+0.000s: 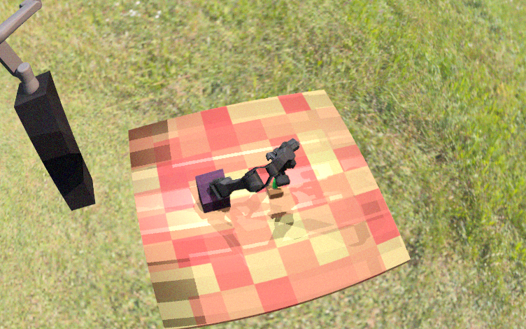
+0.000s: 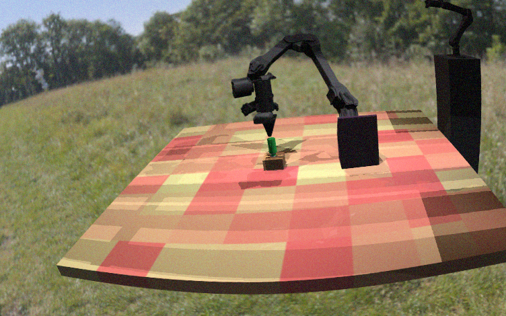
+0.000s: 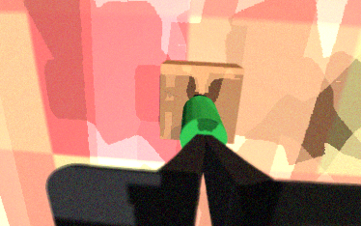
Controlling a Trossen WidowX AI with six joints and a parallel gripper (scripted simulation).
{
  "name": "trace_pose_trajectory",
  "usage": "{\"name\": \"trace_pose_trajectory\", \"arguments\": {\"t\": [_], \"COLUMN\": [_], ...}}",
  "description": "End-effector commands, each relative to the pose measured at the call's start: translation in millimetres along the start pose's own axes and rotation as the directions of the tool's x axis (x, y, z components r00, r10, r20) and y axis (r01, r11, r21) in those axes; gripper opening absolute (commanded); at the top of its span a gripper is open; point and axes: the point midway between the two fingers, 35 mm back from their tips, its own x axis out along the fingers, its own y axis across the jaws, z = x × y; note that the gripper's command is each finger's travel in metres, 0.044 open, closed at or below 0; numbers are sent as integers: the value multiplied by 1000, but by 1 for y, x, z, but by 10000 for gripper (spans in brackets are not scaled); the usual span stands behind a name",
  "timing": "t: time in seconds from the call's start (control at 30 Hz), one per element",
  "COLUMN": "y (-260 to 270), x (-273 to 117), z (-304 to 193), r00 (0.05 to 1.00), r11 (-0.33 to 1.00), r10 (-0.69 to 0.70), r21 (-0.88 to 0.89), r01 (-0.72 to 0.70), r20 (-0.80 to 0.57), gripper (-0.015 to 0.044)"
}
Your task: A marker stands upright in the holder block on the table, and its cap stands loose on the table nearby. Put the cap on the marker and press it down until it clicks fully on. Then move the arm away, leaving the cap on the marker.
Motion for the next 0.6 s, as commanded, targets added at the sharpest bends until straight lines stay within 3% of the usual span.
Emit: {"name": "trace_pose_trajectory", "arguments": {"t": [0.0,0.3,0.57], "y": [0,0,1], "x": [8,18,2], "z": [-2,-1,3], "r00": [1000,1000,1000], "r11": [1000,1000,1000], "r10": [-9,-10,4], "r21": [-10,-10,1], "r01": [9,10,-4], "r20": [-4,-4,7], "gripper": [0,0,0]}}
